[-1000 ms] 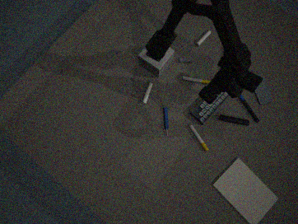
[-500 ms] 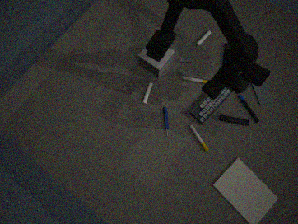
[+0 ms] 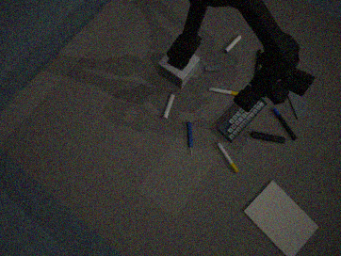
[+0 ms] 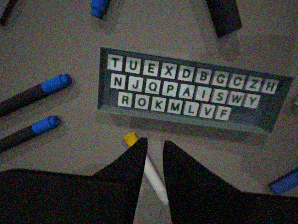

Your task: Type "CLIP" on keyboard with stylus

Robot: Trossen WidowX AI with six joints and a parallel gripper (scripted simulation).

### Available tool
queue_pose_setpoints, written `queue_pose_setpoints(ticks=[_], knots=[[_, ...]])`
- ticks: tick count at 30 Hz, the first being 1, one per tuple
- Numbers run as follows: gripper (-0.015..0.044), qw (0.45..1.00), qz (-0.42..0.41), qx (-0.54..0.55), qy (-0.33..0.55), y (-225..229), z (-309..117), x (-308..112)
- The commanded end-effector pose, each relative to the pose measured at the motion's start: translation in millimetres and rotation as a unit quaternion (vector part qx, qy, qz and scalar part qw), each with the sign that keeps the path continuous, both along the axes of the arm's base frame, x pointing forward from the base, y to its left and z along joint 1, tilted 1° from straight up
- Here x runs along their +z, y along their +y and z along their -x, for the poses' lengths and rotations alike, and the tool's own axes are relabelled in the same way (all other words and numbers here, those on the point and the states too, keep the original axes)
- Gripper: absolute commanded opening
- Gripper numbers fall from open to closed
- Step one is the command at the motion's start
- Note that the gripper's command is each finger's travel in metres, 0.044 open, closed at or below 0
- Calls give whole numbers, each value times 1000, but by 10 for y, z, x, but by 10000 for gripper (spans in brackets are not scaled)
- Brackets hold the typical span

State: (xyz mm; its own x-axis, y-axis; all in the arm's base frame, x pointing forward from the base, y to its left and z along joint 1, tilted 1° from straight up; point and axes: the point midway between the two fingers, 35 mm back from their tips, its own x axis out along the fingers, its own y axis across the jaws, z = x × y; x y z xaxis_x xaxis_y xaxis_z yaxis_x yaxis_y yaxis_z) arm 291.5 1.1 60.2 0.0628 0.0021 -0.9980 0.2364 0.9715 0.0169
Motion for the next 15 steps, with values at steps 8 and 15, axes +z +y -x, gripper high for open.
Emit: queue_pose_setpoints(ticks=[8,15], knots=[[0,1000,0,0,0,0,0,0],[79,1000,0,-4,-2,-23,0,-5]])
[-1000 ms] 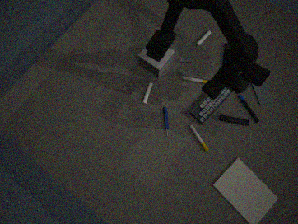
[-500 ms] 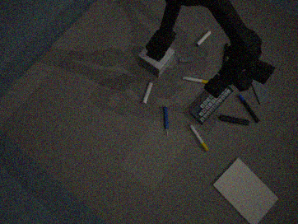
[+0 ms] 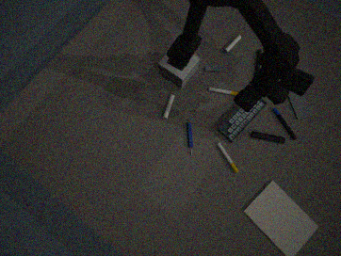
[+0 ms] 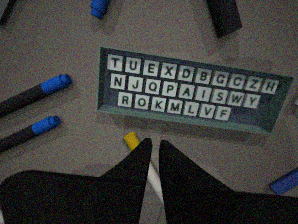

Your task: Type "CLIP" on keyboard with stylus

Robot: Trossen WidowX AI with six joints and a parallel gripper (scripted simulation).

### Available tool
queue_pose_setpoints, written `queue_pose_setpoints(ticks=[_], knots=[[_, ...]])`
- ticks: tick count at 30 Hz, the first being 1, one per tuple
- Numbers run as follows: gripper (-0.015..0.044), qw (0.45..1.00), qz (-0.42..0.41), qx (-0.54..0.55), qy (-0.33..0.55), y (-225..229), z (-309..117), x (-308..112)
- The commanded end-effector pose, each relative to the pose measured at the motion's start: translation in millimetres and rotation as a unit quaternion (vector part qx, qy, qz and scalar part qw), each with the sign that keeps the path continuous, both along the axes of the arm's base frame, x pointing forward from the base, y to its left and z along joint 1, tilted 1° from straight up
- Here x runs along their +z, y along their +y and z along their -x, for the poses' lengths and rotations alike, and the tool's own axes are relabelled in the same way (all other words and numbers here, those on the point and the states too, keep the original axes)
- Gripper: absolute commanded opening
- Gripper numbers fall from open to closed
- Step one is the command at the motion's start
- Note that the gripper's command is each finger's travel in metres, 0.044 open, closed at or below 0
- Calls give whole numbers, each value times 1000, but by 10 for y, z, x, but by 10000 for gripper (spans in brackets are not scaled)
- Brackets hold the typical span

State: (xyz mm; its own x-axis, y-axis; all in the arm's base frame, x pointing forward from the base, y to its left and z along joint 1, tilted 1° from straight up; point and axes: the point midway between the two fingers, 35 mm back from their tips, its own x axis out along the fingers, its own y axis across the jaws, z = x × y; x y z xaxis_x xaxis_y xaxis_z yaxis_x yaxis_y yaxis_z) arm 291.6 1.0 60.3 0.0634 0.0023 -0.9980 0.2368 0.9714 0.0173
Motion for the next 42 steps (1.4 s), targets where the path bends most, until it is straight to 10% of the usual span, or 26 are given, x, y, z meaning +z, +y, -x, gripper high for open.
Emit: queue_pose_setpoints(ticks=[1,17,42], knots=[[105,1000,2,-14,-9,-93,2,-22],[150,911,127,-340,-194,-2021,1018,-371],[150,901,140,-359,-202,-2111,1169,-466]])
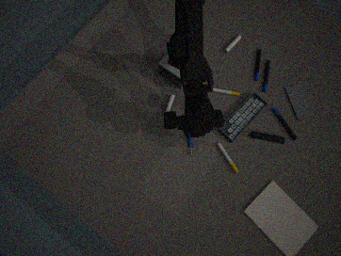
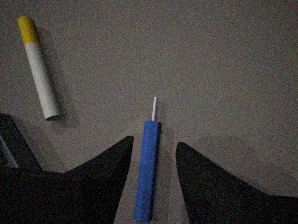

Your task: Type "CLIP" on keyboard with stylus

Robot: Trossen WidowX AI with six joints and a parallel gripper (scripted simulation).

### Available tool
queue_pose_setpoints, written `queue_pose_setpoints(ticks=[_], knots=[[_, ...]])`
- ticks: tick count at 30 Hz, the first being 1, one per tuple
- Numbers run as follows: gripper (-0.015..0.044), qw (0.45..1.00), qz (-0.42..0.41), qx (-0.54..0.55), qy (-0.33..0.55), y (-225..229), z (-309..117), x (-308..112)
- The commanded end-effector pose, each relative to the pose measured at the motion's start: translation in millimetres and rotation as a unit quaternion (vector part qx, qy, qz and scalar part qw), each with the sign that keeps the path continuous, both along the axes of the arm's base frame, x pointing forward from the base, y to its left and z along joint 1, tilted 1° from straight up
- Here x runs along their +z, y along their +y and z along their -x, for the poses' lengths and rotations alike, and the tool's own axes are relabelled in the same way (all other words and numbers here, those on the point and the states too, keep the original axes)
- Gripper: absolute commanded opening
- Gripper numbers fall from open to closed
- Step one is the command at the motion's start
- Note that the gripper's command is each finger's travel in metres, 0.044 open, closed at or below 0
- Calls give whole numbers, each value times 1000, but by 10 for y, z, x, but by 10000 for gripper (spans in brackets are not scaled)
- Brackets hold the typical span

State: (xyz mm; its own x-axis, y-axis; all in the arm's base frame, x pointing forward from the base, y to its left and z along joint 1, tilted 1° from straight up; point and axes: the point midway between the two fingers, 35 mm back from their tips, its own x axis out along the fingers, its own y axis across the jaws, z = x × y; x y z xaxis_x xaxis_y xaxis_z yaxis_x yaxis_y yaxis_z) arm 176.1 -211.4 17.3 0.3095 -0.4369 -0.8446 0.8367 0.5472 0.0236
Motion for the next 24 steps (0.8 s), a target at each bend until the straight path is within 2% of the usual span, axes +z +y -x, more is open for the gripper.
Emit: queue_pose_setpoints(ticks=[1,24], knots=[[150,1000,-2,2,3,13,17,-43],[150,1000,-2,2,3,4,31,-159]])
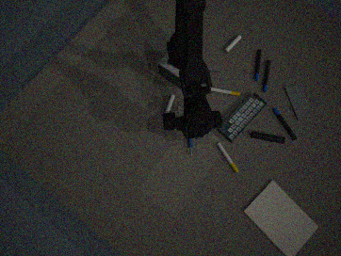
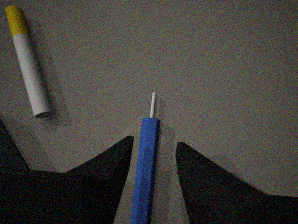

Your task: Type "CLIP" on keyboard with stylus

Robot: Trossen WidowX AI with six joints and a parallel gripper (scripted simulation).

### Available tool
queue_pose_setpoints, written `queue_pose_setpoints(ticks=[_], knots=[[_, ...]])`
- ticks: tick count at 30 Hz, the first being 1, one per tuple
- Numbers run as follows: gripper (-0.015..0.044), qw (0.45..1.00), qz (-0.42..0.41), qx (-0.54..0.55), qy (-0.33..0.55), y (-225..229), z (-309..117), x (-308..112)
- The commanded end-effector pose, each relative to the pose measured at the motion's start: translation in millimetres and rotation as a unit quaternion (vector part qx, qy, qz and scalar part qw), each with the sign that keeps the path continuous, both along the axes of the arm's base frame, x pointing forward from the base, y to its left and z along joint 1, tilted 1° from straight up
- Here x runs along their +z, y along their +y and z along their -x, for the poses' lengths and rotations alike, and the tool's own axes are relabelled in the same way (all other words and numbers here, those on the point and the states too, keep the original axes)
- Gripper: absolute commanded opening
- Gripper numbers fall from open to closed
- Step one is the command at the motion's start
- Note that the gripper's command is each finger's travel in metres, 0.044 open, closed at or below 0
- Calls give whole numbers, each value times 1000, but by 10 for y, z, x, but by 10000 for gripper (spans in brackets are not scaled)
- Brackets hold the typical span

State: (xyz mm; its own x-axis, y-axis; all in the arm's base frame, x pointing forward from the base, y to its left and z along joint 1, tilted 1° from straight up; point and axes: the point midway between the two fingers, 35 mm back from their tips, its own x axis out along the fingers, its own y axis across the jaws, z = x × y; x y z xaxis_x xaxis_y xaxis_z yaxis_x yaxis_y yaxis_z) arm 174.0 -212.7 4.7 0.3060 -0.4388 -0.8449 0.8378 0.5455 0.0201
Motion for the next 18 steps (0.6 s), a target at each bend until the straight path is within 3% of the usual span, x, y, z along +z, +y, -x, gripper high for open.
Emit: queue_pose_setpoints(ticks=[1,18], knots=[[150,1000,-3,3,2,16,9,-40],[150,1000,-3,3,2,18,3,-149]])
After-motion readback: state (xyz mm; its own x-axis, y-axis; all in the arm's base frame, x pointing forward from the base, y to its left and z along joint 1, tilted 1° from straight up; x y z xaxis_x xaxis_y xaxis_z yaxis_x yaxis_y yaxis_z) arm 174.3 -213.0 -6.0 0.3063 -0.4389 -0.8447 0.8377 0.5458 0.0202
